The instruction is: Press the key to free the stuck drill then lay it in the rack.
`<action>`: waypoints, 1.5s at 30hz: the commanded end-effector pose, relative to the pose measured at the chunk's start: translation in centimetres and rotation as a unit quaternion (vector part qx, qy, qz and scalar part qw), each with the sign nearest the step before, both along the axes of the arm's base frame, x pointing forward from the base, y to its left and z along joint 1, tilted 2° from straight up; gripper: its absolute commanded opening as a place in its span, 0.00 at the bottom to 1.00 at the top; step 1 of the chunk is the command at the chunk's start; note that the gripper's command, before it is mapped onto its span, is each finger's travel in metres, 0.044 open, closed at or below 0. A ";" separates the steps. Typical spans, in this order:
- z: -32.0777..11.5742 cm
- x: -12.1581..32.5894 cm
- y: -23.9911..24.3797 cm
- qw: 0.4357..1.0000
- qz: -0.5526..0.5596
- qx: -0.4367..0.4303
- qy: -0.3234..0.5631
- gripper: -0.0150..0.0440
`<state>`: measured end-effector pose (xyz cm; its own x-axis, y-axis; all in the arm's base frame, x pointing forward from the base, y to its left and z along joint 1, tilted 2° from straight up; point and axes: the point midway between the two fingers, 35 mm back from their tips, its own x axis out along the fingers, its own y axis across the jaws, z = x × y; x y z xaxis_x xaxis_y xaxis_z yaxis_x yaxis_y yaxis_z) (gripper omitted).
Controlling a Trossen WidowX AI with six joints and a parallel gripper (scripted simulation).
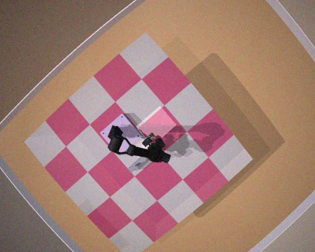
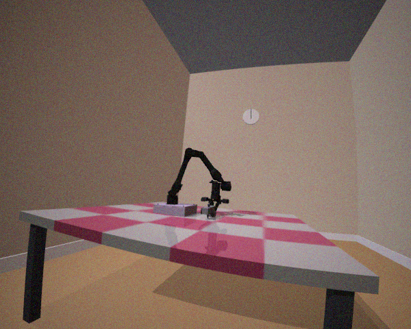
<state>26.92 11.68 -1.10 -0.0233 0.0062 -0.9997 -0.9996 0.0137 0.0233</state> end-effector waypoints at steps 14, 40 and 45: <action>0.1 0.1 1.4 1.000 0.001 0.000 -0.002 0.25; 0.3 0.2 5.3 1.000 0.001 0.002 -0.002 0.25; 0.3 0.2 5.8 1.000 0.001 0.002 -0.002 0.25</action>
<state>26.98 16.91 -0.91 -0.0203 0.0050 -0.9998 -0.9998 0.0072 0.0203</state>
